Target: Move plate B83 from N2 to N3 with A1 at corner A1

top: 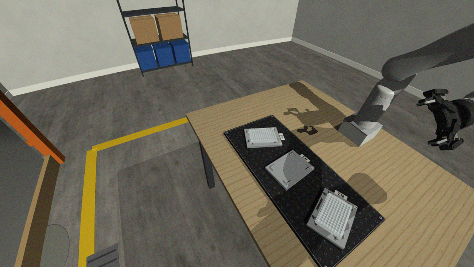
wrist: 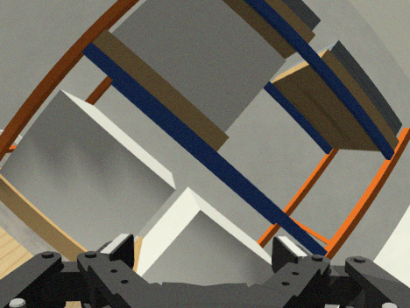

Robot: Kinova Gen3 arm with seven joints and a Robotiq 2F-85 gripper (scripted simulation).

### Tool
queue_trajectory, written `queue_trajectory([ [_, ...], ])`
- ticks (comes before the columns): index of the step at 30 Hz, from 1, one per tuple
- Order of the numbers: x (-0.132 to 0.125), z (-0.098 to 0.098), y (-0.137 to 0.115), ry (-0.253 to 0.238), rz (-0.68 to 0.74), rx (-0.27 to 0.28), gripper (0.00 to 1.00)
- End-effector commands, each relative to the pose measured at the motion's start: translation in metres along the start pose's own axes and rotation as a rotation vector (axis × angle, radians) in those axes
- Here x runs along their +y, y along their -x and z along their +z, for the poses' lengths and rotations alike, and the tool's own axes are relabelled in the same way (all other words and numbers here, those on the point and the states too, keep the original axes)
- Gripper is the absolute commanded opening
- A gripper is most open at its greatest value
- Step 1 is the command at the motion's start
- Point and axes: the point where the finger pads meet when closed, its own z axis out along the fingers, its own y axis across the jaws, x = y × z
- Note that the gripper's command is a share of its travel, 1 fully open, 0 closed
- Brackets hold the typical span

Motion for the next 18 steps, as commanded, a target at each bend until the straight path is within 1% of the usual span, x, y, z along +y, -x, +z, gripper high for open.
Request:
queue_trajectory([
  [1, 0.0003, 0.0, -0.0003, 0.0, 0.001, 0.0, 1.0],
  [17, 0.0003, 0.0, -0.0003, 0.0, 0.001, 0.0, 1.0],
  [18, -0.0015, 0.0015, 0.0044, -0.017, -0.002, 0.0, 1.0],
])
